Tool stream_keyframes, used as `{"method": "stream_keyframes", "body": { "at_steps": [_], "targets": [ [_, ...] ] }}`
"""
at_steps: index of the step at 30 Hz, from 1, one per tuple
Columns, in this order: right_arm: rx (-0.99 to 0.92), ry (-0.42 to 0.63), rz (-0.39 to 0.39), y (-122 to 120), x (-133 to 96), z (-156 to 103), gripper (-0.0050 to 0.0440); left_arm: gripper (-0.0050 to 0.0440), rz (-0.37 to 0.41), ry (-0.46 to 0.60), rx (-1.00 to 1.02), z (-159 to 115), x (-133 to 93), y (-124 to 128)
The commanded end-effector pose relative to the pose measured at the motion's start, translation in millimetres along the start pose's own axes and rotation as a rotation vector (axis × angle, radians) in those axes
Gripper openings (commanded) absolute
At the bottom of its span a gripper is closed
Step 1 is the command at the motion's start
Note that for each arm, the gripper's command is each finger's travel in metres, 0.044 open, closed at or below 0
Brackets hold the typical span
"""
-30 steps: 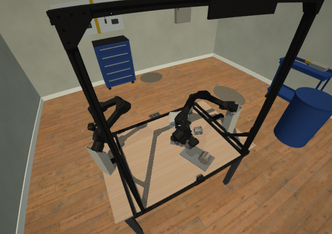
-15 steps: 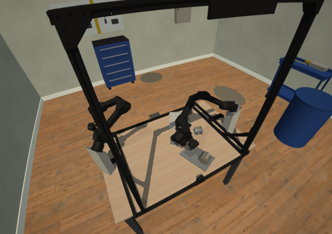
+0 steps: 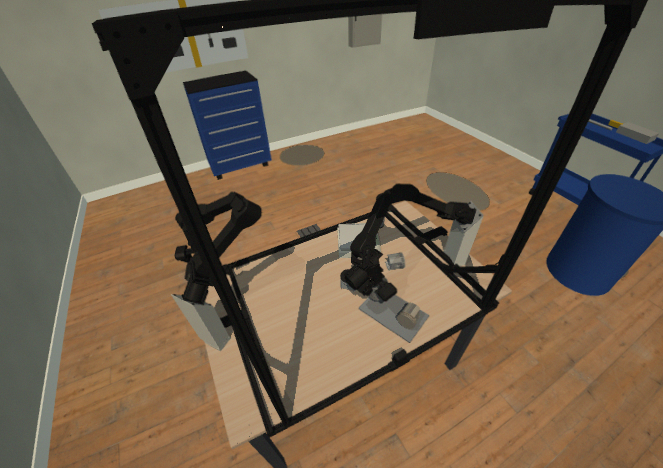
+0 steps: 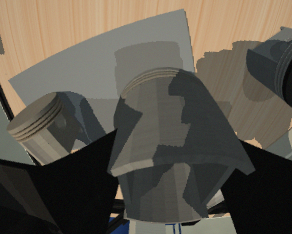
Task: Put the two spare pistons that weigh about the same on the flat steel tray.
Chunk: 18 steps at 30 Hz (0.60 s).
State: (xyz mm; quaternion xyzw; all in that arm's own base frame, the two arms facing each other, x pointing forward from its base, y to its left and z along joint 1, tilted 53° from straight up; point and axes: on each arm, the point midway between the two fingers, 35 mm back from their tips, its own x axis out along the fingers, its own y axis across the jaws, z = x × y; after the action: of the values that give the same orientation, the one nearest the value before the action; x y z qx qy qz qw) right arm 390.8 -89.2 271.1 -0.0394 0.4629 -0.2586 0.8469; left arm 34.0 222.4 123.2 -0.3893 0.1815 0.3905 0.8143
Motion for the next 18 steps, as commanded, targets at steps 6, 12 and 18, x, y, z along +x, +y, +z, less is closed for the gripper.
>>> {"method": "stream_keyframes", "body": {
  "at_steps": [6, 12, 18],
  "targets": [
    [-0.011, 0.008, 0.007, 2.7, 16.1, 0.4, 0.0158, 0.044, -0.001, 0.0, 0.0, 0.0, 0.0, -0.2],
    [-0.011, 0.008, 0.007, 2.8, 26.0, 1.7, 0.0158, 0.044, -0.001, 0.0, 0.0, 0.0, 0.0, -0.2],
    [-0.011, 0.008, 0.007, 2.8, 32.6, 2.6, 0.0158, 0.044, -0.001, 0.0, 0.0, 0.0, 0.0, -0.2]
  ]
}}
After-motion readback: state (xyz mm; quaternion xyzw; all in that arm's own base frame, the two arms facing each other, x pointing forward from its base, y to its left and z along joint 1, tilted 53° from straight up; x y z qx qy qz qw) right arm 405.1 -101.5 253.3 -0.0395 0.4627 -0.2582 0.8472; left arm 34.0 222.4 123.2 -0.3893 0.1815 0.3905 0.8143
